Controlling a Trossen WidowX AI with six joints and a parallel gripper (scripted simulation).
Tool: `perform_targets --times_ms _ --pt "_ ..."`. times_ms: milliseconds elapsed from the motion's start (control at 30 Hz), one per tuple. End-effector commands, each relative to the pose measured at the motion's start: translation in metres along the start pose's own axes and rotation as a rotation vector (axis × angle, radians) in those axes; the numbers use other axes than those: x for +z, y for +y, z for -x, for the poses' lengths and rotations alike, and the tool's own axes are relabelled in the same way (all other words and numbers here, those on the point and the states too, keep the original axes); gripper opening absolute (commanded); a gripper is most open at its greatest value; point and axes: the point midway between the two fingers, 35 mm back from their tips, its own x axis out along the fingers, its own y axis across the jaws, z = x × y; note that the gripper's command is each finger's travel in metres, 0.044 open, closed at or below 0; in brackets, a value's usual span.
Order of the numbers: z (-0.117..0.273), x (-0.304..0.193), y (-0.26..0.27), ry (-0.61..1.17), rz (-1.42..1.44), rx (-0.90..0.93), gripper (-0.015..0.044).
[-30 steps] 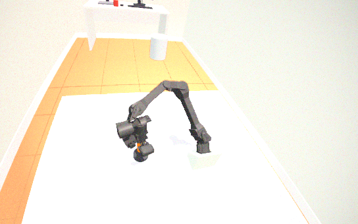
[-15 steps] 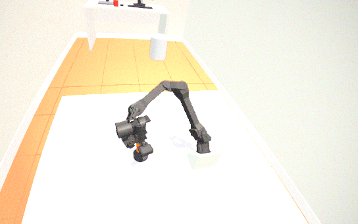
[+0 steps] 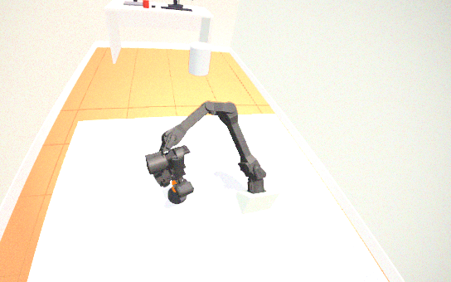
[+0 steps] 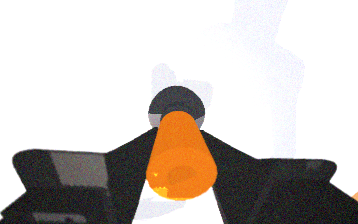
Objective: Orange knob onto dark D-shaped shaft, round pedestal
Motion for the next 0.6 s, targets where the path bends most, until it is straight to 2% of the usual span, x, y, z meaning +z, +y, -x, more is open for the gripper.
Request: perform_targets --times_ms 0,167,567 --pt "0.0031 -0.0011 0.0001 -0.006 0.048 -0.003 0.0" --pt "0.0032 -0.0039 -0.0004 -0.006 0.204 -0.003 0.0" --pt "0.0023 -0.0017 -0.0015 -0.006 0.204 -0.003 0.0"
